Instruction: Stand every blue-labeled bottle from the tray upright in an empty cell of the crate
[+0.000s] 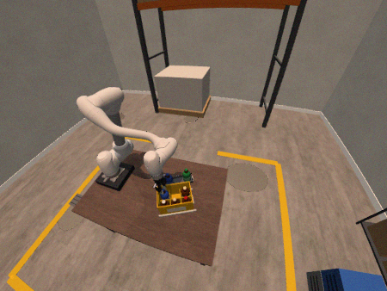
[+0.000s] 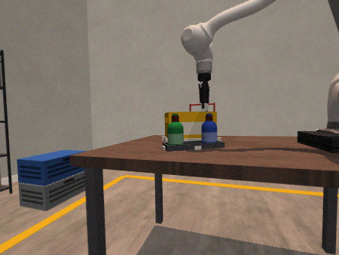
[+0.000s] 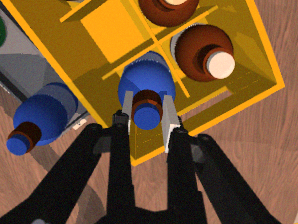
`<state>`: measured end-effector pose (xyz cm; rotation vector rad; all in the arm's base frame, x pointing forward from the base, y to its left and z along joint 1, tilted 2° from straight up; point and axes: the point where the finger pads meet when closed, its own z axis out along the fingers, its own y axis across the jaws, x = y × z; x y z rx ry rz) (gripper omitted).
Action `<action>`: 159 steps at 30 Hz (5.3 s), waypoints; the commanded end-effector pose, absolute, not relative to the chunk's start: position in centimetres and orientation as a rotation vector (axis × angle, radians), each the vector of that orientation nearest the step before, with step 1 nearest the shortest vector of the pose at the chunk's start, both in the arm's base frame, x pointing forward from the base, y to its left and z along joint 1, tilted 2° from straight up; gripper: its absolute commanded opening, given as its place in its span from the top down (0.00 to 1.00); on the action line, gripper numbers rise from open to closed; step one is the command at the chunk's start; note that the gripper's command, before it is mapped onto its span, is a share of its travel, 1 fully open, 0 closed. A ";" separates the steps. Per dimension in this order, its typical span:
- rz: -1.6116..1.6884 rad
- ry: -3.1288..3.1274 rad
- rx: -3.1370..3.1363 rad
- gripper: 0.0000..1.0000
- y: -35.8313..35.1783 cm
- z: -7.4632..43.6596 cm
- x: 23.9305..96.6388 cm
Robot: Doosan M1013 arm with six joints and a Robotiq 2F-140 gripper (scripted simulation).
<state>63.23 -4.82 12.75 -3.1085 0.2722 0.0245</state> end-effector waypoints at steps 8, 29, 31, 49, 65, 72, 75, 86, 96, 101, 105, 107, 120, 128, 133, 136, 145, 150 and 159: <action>0.024 0.272 -3.108 1.00 -4.8 12.8 63.2; 0.024 0.272 -3.108 1.00 -4.8 12.8 63.2; 0.024 0.272 -3.108 1.00 -4.8 12.8 63.2; 0.024 0.272 -3.108 1.00 -4.8 12.6 63.2; 0.024 0.272 -3.108 1.00 -4.8 12.1 63.2; 0.024 0.272 -3.108 1.00 -4.8 11.7 63.2; 0.024 0.272 -3.108 1.00 -4.8 11.6 63.2; 0.024 0.272 -3.108 1.00 -4.8 11.2 63.2; 0.024 0.272 -3.108 1.00 -4.8 11.0 63.2; 0.024 0.272 -3.108 1.00 -4.8 10.9 63.2; 0.024 0.272 -3.108 1.00 -4.8 10.9 63.2; 0.024 0.272 -3.108 1.00 -4.8 10.9 63.2; 0.024 0.272 -3.108 1.00 -4.8 10.9 63.2; 0.024 0.272 -3.108 1.00 -4.8 10.9 63.2; 0.024 0.272 -3.108 1.00 -4.8 10.9 63.2; 0.024 0.272 -3.108 1.00 -4.8 10.9 63.2; 0.024 0.272 -3.108 1.00 -4.8 10.9 63.2; 0.024 0.272 -3.108 0.62 -4.8 10.9 63.2; 0.024 0.272 -3.108 0.62 -4.8 10.9 63.2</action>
